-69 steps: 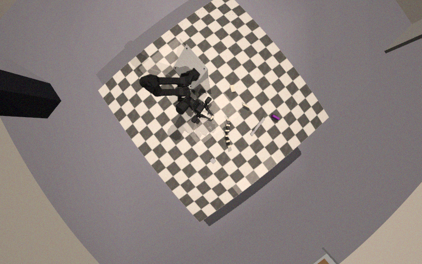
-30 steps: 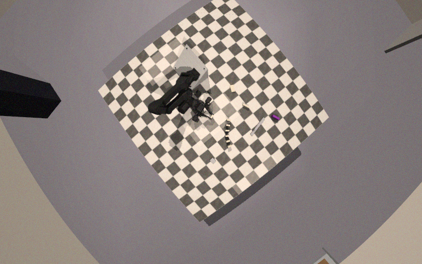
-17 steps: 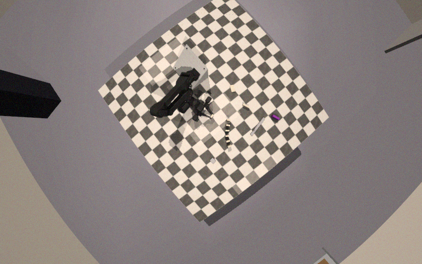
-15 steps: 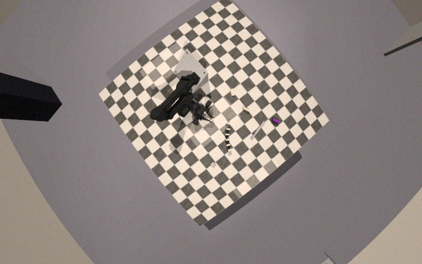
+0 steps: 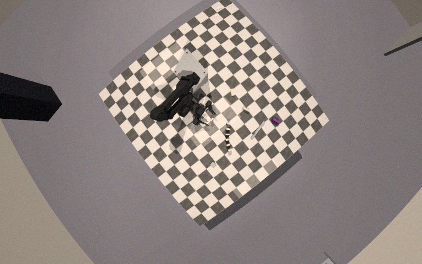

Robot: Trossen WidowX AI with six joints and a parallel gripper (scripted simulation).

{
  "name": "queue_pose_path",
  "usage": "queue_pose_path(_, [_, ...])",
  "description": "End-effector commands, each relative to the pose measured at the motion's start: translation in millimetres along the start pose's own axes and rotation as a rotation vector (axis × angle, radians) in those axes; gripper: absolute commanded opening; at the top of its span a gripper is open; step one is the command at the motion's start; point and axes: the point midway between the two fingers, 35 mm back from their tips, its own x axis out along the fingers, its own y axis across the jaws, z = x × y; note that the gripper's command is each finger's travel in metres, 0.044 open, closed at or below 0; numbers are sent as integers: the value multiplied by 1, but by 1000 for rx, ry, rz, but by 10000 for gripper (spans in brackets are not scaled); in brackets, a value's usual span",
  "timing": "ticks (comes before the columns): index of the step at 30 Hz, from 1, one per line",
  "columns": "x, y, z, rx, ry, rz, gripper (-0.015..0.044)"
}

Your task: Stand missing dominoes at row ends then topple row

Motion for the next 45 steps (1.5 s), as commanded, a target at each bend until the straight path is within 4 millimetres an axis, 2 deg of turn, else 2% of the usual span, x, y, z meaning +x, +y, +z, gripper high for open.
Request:
queue_pose_path(1, [0,0,1,-6,-4,1,440])
queue_pose_path(13, [-1,-2,45,29,7,33,440])
queue_pose_path(17, [0,-3,52,33,1,36,440])
queue_pose_path(19, [13,-16,64,40,-46,37,440])
queue_pose_path(25, [50,-11,52,237,123,130,440])
queue_pose_path(27, [63,-7,51,294,195,164,440])
queue_pose_path(30, [84,7,48,398,392,229,440])
queue_pose_path(33, [91,24,47,463,621,269,440])
queue_pose_path(36, [86,38,49,476,861,273,440])
queue_pose_path(39, [71,43,54,422,1096,233,440])
queue_pose_path(45, [52,27,72,245,1339,87,440])
